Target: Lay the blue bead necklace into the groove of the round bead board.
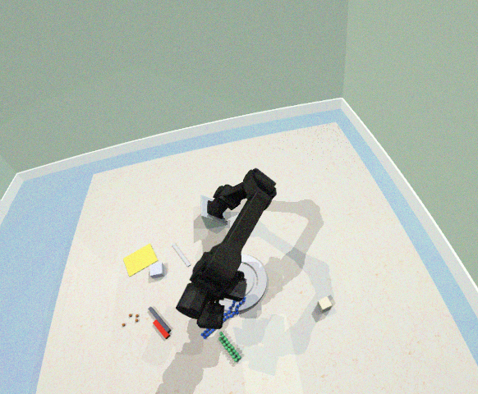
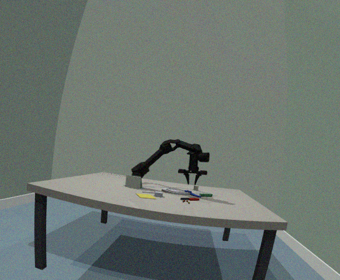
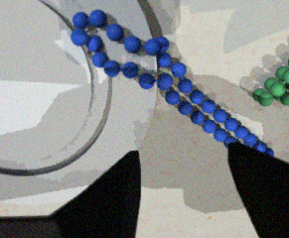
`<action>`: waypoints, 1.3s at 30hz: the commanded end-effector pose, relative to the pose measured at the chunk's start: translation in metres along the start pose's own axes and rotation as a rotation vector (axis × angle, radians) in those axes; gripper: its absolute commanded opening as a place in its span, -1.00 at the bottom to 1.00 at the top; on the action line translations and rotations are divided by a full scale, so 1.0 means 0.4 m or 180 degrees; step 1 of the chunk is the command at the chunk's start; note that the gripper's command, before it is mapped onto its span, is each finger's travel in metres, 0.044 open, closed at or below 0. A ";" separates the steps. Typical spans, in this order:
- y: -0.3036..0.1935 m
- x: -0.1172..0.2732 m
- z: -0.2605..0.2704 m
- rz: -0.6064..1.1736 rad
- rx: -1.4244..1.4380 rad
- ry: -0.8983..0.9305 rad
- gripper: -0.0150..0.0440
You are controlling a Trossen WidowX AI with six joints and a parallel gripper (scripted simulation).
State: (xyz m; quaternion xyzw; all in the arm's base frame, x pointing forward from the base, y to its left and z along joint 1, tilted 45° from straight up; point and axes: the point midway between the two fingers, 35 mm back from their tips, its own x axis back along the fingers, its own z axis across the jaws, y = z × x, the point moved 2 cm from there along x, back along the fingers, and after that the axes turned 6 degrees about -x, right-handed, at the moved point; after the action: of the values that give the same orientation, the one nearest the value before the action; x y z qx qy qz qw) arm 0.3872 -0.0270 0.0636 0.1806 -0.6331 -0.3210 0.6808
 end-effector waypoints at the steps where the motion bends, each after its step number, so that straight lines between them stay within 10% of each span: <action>1: 0.041 -0.031 0.026 -0.0100 -0.0044 0.0175 0.19; 39: 0.053 -0.136 0.036 -0.0120 -0.0047 0.0206 0.19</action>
State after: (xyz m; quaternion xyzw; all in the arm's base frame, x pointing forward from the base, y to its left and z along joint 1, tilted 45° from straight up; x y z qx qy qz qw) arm 0.3794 0.0254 0.0402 0.1977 -0.6084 -0.3285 0.6949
